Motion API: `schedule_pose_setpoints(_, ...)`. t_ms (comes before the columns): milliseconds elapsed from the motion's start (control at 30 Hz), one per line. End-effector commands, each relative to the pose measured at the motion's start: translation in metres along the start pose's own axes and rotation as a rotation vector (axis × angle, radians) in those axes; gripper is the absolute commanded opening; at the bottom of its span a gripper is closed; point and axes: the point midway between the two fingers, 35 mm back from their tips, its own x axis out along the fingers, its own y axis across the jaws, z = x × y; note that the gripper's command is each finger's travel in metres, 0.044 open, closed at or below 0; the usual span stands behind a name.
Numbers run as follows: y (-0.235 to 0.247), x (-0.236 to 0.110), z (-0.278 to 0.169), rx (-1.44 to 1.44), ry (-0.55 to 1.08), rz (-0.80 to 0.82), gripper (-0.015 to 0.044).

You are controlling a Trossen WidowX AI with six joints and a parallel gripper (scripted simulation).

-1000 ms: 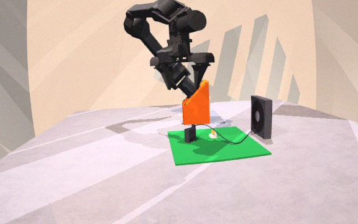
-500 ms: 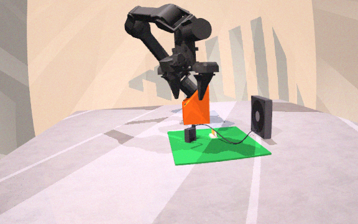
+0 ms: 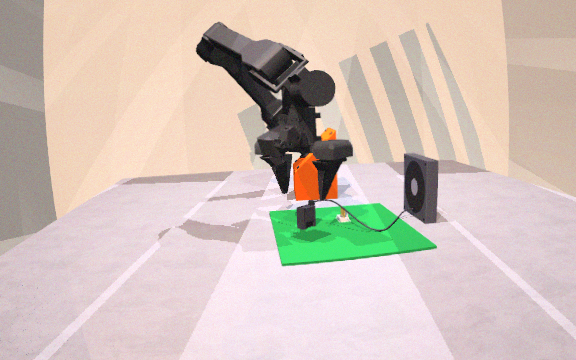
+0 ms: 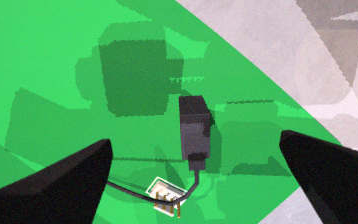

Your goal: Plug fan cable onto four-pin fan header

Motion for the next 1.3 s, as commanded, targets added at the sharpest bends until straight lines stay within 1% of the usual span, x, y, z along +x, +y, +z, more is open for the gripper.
schedule_pose_setpoints(0,0.000,0.007,0.000,-0.006,-0.002,-0.004,0.0440)
schedule_pose_setpoints(800,-0.001,0.046,0.000,-0.006,-0.004,-0.006,0.0440)
schedule_pose_setpoints(967,-0.001,0.048,0.000,-0.006,-0.004,-0.006,0.0440)
schedule_pose_setpoints(1267,-0.002,0.046,0.001,0.004,-0.001,-0.004,0.0204)
